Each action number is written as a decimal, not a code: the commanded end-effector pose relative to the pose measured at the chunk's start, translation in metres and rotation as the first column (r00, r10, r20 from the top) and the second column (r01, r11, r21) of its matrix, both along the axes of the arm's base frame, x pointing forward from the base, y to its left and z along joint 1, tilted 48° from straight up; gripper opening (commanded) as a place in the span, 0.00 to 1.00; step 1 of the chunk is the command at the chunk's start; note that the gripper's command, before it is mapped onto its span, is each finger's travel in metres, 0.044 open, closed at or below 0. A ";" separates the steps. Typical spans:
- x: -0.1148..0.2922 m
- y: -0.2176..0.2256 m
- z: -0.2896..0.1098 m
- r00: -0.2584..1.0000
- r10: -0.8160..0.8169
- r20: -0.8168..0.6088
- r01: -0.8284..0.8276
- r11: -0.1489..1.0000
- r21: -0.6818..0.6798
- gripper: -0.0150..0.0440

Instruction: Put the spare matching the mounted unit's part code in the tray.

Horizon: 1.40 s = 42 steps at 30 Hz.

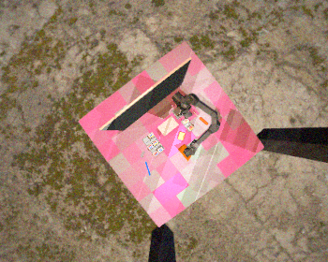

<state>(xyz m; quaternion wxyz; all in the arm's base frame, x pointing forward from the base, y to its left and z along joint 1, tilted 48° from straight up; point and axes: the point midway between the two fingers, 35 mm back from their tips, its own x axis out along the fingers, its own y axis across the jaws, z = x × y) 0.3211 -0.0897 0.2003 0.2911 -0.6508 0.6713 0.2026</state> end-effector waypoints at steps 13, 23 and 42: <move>0.001 -0.010 -0.010 1.000 -0.001 -0.001 0.001 1.000 0.007 0.25; 0.002 -0.016 -0.015 1.000 -0.003 0.000 0.003 1.000 0.009 0.25; 0.002 -0.028 -0.026 1.000 -0.005 0.001 0.005 1.000 0.012 0.25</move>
